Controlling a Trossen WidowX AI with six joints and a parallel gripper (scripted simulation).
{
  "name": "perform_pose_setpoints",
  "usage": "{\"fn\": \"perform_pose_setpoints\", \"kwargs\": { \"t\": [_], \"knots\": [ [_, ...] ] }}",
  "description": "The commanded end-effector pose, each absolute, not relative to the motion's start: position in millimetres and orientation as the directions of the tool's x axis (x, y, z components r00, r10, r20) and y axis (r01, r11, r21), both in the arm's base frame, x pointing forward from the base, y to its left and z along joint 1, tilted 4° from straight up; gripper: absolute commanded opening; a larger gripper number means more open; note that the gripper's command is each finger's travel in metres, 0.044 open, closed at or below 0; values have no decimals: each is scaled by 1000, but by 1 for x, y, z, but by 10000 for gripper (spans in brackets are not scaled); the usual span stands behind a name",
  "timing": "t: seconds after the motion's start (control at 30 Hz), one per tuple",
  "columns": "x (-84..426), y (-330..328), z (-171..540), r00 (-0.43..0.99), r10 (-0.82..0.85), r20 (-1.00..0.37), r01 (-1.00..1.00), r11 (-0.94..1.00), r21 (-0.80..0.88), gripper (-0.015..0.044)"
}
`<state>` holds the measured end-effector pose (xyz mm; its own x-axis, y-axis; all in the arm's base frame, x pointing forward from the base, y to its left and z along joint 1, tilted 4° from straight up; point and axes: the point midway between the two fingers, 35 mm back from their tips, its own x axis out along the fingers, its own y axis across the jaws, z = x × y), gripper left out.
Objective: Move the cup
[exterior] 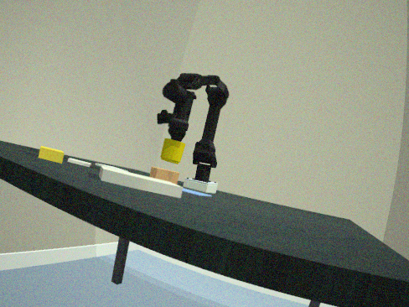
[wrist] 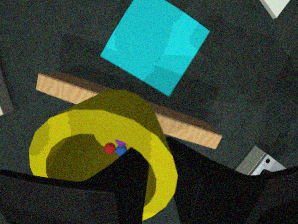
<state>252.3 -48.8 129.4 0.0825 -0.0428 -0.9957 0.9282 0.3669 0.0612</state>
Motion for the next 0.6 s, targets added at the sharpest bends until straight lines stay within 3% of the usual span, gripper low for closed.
{"fn": "perform_pose_setpoints", "kwargs": {
  "t": [0.0,0.57],
  "knots": [
    [252,-55,130,82,-39,-996,927,370,62,0],
    [253,-87,132,82,-42,-996,927,370,61,0]
  ]
}}
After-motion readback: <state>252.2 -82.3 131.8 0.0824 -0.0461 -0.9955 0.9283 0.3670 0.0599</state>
